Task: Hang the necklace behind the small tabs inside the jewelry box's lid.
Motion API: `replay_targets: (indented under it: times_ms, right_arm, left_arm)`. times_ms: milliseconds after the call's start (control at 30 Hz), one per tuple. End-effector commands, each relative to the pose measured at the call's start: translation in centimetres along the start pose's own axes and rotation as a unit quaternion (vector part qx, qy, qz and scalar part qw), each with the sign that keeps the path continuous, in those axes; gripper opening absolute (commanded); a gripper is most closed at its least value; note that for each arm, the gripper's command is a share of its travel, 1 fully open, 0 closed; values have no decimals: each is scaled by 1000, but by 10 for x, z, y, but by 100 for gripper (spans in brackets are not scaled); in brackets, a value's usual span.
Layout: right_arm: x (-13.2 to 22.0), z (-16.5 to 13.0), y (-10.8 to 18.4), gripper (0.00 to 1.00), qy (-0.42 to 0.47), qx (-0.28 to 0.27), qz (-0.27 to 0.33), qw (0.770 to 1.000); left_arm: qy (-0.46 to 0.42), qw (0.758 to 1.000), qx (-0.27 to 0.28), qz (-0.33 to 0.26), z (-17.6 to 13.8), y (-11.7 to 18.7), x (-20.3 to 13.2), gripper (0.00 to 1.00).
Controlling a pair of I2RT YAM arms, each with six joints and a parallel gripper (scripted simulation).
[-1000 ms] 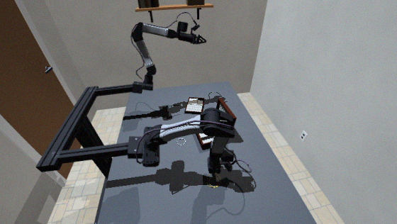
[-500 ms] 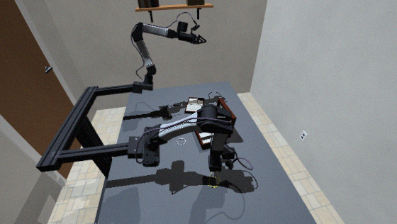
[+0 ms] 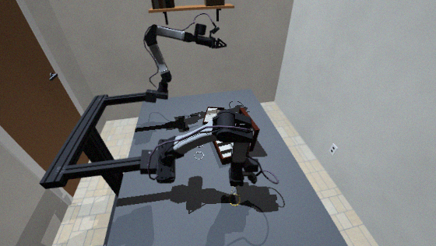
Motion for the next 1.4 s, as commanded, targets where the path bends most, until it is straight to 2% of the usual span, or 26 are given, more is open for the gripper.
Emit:
replay_targets:
  times_ms: [0, 433, 633, 1033, 1300, 1367]
  right_arm:
    - [0, 8, 18, 3, -2, -11, -4, 1000]
    - [-1, 12, 19, 3, -6, -14, 0, 1000]
    - [1, 23, 16, 3, 53, -61, 21, 997]
    - [8, 5, -1, 3, 122, -65, 36, 990]
    - [8, 12, 3, 3, 157, -94, 39, 982]
    - [9, 6, -1, 3, 170, -92, 42, 980]
  left_arm:
    - [-3, 1000, -23, 6, 21, 4, 4, 100]
    - [-3, 1000, -23, 6, 21, 4, 4, 100]
    - [-3, 1000, -23, 6, 21, 4, 4, 100]
    - [-3, 1000, -23, 6, 21, 4, 4, 100]
    - [-3, 1000, -23, 6, 21, 4, 4, 100]
    - [-3, 1000, -23, 6, 21, 4, 4, 100]
Point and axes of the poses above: on each arm, the point where the finger pads meet when closed, its own y axis back along the fingers, its own x axis across the jaws, z = x × y, the point moved 1 cm from there along y, back along the fingers, and after that the axes turned 6 degrees about -y, right-handed, at the moved point
